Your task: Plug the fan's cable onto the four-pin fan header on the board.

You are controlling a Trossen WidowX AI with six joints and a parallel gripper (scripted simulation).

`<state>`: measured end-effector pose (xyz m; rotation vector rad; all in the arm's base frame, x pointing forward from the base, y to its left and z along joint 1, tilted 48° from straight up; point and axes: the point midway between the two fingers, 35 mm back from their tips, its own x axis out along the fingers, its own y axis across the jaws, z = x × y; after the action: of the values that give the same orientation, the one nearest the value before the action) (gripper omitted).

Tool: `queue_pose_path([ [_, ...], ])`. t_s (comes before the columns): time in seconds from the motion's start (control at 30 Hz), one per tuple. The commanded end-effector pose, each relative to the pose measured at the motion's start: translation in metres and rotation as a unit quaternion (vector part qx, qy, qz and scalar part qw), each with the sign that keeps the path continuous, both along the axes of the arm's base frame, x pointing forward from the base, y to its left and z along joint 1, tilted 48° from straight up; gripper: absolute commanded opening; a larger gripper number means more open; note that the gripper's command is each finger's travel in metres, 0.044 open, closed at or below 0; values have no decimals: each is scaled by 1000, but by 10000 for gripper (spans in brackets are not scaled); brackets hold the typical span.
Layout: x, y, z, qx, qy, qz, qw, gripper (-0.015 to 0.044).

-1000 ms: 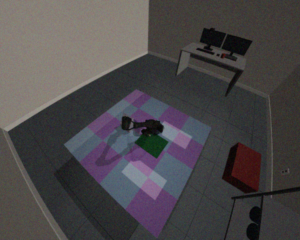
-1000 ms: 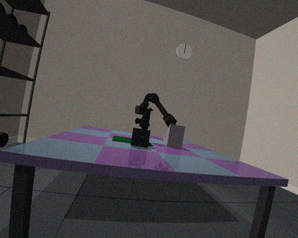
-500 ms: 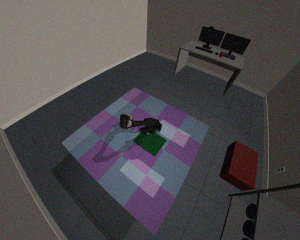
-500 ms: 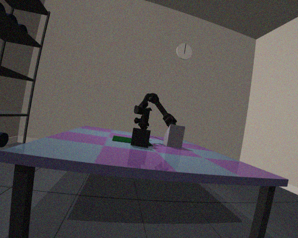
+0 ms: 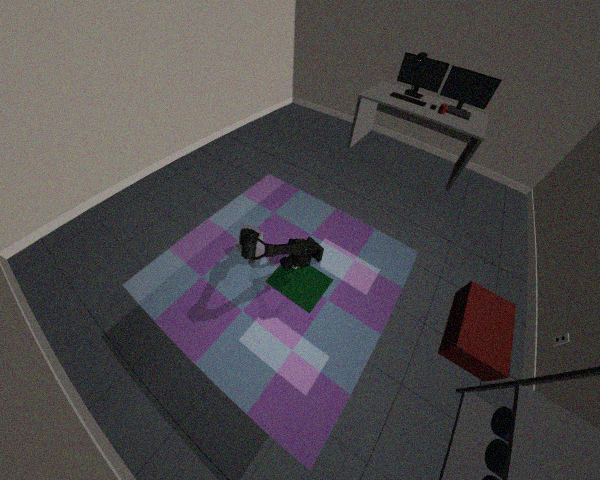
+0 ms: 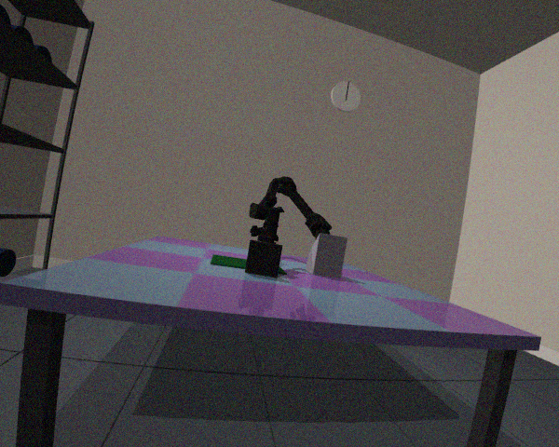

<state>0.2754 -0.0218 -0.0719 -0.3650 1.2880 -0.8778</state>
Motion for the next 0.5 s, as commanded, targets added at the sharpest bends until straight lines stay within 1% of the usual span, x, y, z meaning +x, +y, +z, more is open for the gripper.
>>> queue_pose_path([
  [0.0, -1, -1, 0, -2, 3, 4, 1000, 0],
  [0.47, -3, -2, 0, -2, 6, 6, 1000, 0],
])
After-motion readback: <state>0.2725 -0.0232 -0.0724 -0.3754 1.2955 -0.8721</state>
